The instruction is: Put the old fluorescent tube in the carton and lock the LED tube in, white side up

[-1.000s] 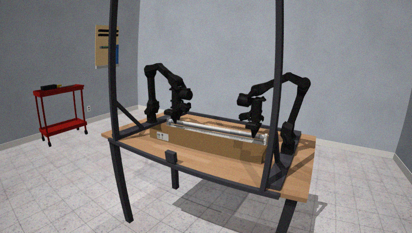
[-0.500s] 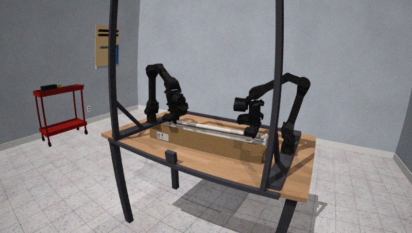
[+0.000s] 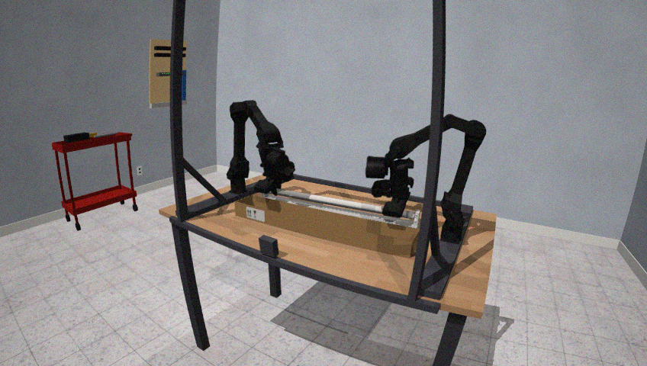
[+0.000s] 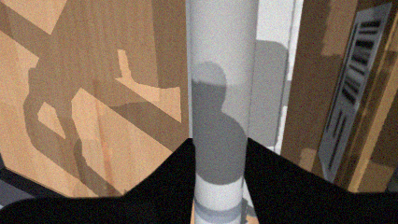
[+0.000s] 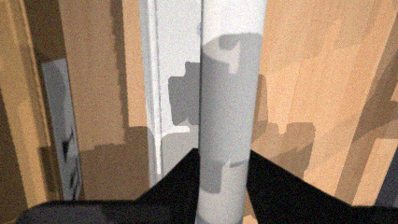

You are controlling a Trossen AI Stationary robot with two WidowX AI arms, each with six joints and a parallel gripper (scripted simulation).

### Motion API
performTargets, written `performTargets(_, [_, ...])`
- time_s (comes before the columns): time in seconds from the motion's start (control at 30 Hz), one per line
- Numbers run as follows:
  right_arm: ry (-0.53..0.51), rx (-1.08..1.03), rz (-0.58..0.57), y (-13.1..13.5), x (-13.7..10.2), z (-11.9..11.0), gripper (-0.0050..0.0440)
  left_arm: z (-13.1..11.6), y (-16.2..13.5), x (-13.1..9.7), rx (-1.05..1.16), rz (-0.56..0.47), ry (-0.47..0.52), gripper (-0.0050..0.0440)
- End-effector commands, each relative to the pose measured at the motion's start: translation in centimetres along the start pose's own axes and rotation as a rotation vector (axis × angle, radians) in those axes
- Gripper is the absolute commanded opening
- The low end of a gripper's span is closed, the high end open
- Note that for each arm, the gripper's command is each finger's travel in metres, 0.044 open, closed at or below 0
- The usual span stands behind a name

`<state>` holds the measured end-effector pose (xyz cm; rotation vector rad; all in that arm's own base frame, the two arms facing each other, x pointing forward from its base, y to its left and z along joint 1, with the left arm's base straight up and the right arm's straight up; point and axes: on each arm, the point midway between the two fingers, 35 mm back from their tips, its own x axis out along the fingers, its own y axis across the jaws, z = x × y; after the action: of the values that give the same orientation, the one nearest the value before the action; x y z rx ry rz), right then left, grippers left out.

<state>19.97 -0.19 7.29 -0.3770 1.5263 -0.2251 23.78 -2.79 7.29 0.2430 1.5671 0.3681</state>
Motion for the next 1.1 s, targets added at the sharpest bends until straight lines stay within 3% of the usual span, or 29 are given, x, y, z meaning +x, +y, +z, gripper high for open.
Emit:
performTargets(0.0, [-0.014, 0.002, -0.006, -0.1, -0.4, 0.1, 0.0151, 0.5, 0.0, -0.5, -0.009, -0.003, -0.020, 0.0148])
performTargets(0.13, [-0.023, 0.006, -0.006, -0.1, -1.0, 0.3, 0.0230, 0.6, -0.1, -0.9, -0.009, -0.003, -0.020, 0.0230])
performTargets(0.27, [-0.030, 0.010, 0.002, 0.0, -3.8, 0.4, 0.0230, 0.6, -0.1, -3.9, -0.015, -0.015, -0.031, 0.0230])
performTargets(0.33, [-0.030, 0.010, 0.002, 0.0, -3.8, 0.4, 0.0230, 0.6, -0.1, -3.9, -0.015, -0.015, -0.031, 0.0230])
performTargets(0.5, [-0.014, 0.003, 0.000, 0.1, -9.0, 0.3, 0.0230, 0.5, -0.2, -9.2, -0.009, -0.008, -0.017, 0.0230])
performTargets(0.63, [-0.048, 0.000, 0.018, 0.0, -12.5, 0.0, 0.0230, 0.0, 0.3, -12.8, -0.013, -0.056, -0.093, 0.0240])
performTargets(0.9, [-0.055, 0.000, 0.017, -0.1, -12.7, 0.0, 0.0230, -0.6, 0.9, -11.4, 0.008, -0.106, -0.124, 0.0240])
performTargets(1.07, [-0.052, -0.003, 0.016, -0.1, -12.6, 0.0, 0.0230, -1.2, 1.8, -9.8, 0.031, -0.216, -0.212, 0.0240])
